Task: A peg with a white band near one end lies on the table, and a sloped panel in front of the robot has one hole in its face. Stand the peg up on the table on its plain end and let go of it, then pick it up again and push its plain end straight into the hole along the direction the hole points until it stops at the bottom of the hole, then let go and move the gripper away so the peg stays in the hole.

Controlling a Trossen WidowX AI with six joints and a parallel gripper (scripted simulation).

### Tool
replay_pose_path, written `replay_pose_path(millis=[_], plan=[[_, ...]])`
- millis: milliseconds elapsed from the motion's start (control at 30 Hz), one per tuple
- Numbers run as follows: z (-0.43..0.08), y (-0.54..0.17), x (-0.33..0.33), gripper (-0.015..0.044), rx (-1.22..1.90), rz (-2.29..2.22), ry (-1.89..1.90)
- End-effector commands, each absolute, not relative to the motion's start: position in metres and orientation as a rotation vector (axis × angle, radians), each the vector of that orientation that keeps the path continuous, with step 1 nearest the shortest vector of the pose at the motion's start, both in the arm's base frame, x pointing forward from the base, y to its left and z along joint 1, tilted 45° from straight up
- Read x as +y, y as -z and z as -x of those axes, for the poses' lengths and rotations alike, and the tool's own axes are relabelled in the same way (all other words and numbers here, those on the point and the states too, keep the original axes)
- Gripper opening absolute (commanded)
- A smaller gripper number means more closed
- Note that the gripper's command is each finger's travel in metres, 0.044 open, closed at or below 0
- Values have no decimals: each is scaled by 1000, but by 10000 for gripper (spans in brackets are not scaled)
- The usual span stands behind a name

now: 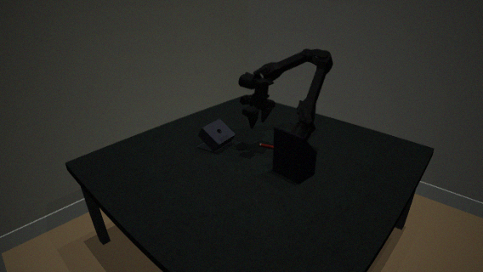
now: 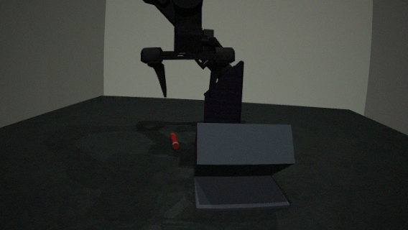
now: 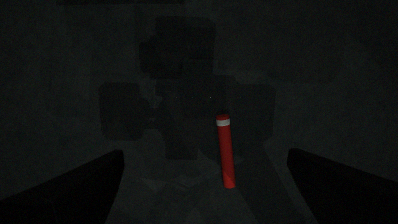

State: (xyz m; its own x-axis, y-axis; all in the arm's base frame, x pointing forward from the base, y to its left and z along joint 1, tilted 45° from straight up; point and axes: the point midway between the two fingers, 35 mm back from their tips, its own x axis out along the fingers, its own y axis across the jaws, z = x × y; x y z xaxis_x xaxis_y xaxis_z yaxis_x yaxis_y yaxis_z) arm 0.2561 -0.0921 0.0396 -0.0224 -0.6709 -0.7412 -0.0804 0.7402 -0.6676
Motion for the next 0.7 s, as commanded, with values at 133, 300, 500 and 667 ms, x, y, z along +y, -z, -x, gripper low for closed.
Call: replay_pose_path(millis=[133,300,500,667], plan=[[-246,-34,-132,440,1690,744,480],[-246,-34,-132,440,1690,744,480],[-246,-28,-137,440,1690,743,479],[-246,-22,-142,440,1690,741,478]])
